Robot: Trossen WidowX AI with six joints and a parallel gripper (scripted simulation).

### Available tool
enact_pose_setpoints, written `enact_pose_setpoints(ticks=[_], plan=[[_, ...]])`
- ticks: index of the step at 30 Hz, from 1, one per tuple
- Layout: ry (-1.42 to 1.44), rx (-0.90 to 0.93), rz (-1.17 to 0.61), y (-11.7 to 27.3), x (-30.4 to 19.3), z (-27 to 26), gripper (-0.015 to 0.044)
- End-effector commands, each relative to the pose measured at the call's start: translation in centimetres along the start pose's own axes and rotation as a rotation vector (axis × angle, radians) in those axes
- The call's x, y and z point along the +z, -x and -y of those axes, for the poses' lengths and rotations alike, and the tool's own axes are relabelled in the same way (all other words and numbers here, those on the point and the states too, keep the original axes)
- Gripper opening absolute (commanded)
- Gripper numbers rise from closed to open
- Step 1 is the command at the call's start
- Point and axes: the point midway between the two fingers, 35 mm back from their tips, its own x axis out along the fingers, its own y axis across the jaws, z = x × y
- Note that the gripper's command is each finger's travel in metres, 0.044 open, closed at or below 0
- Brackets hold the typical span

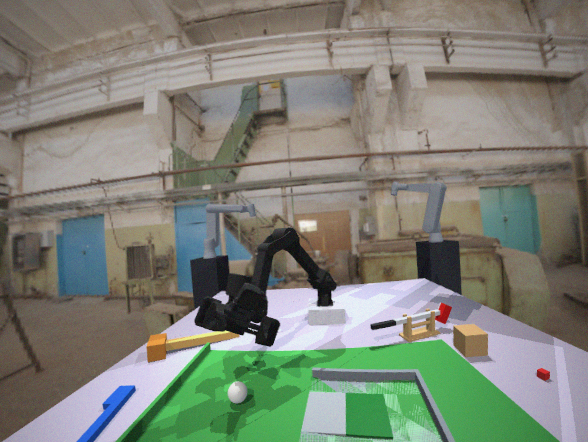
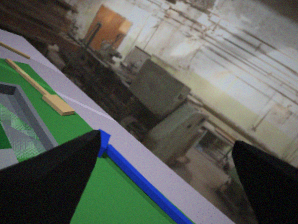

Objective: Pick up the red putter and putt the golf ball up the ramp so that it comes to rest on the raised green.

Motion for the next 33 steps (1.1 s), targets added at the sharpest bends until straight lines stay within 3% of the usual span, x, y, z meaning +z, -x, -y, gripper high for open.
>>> enact_pose_setpoints(ticks=[1, 10, 16, 25, 33], plan=[[-0.010, -0.001, -0.003, -0.2, 0.0, 0.0, 0.0426], [-0.141, 0.120, -0.174, -9.1, 2.3, -6.5, 0.0440], [-0.137, 0.274, -0.321, -12.1, 4.3, -13.3, 0.0440], [-0.062, 0.529, -0.506, -11.8, 7.3, -22.4, 0.0440], [0.063, 0.822, -0.668, -7.7, 10.6, -30.1, 0.0440]])
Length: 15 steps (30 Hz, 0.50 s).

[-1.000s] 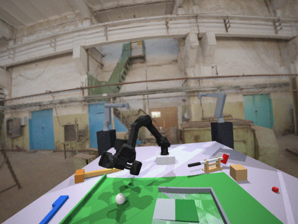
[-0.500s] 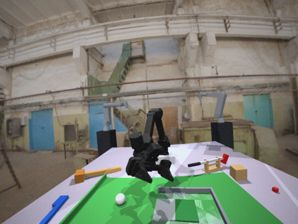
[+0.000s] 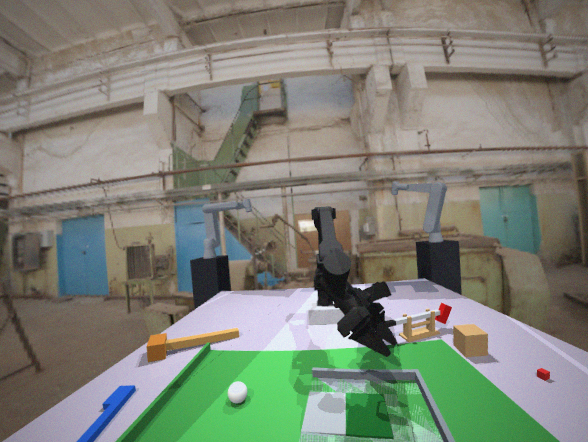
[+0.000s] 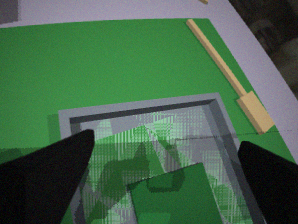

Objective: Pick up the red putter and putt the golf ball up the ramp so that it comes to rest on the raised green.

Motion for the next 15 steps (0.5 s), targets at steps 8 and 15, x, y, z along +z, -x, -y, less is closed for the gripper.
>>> enact_pose_setpoints(ticks=[8, 15], plan=[[0.304, 0.453, -0.344, 3.7, 1.1, -15.1, 0.0440], [0.469, 0.626, -0.429, 6.4, 1.3, -19.6, 0.0440]])
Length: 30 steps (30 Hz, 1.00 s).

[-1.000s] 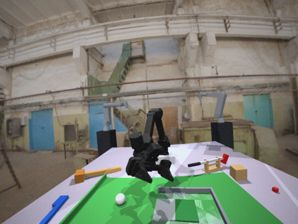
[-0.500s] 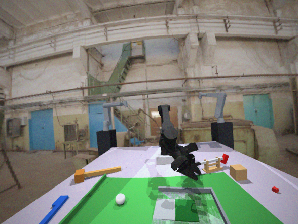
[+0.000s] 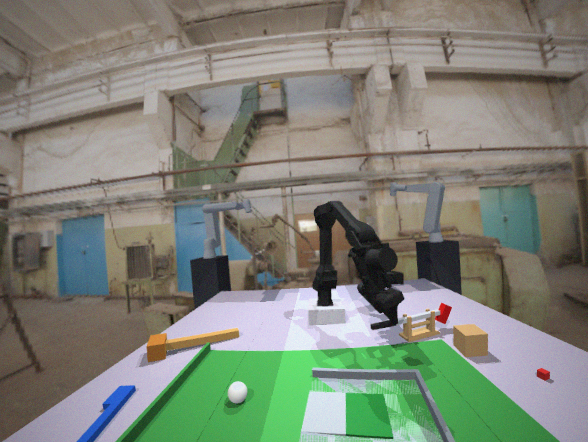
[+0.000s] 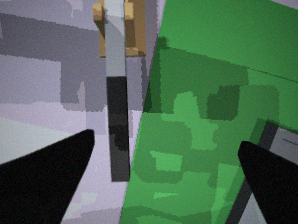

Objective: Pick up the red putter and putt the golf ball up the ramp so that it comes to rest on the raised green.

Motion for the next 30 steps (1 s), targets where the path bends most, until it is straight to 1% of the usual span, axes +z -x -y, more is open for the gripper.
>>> enact_pose_setpoints(ticks=[1, 6, 11, 16, 20, 30], plan=[[0.086, 0.083, -0.059, 0.3, 0.3, -2.8, 0.0440], [0.086, 0.083, -0.059, 0.2, 0.2, -3.0, 0.0440], [0.086, 0.083, -0.059, -1.8, -0.5, -3.1, 0.0440], [0.086, 0.083, -0.059, -2.3, -0.7, -3.2, 0.0440], [0.086, 0.083, -0.059, -4.0, -1.2, -3.3, 0.0440], [0.086, 0.083, -0.059, -4.6, -1.4, -3.3, 0.0440]])
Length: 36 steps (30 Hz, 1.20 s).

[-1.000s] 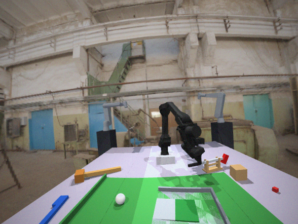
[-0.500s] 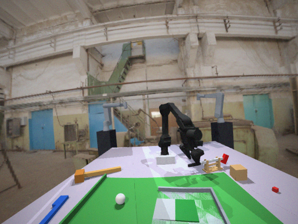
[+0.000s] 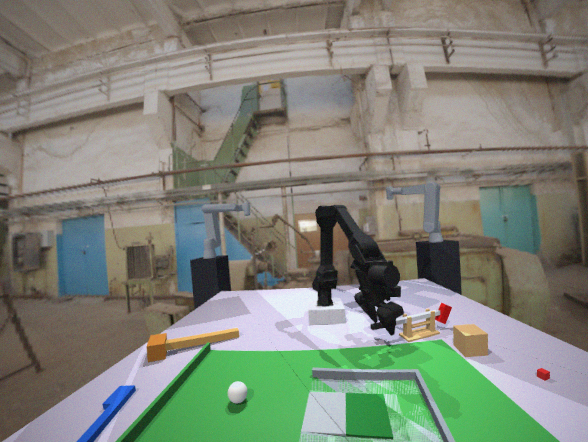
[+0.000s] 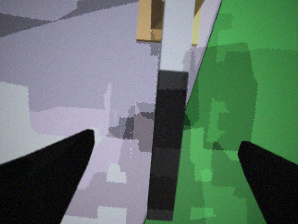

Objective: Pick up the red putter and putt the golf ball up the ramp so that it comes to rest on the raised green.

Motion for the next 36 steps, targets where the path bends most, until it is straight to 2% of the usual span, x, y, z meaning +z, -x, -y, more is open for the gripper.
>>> enact_pose_setpoints(ticks=[1, 15, 30, 36], plan=[[-0.002, 0.006, -0.005, -0.6, -0.2, -0.2, 0.0440], [-0.002, 0.006, -0.005, -2.2, -0.7, -0.2, 0.0440], [0.003, 0.002, 0.000, -2.0, -0.5, -0.1, 0.0046], [0.003, 0.002, 0.000, -2.0, -0.5, -0.1, 0.0006]])
